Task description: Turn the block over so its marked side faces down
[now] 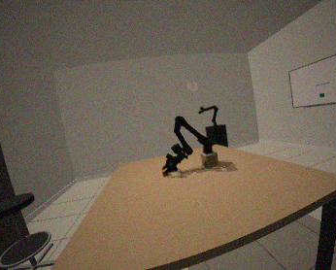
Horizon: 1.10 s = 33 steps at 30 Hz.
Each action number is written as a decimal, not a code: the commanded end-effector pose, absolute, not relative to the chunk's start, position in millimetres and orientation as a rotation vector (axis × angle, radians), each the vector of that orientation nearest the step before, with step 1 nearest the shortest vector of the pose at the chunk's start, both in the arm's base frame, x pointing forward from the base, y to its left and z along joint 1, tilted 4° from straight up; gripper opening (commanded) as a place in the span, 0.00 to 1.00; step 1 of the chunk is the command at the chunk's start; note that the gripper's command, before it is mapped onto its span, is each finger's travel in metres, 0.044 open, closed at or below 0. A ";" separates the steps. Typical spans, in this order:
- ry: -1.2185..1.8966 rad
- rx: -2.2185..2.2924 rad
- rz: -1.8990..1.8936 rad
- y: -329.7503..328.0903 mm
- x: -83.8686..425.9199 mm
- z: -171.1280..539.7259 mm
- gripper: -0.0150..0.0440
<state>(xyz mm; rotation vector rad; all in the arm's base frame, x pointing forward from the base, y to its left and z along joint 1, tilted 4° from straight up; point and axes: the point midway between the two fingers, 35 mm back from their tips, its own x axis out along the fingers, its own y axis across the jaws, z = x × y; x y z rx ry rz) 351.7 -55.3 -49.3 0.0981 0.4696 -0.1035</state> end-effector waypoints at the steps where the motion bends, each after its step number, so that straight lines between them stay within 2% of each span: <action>1: 0.470 0.103 -0.107 -55.6 351.4 -49.5 1.00; 22: 0.475 0.103 -0.107 -55.8 352.0 -49.6 1.00; 33: 0.827 0.117 -0.093 -62.2 360.3 -20.6 1.00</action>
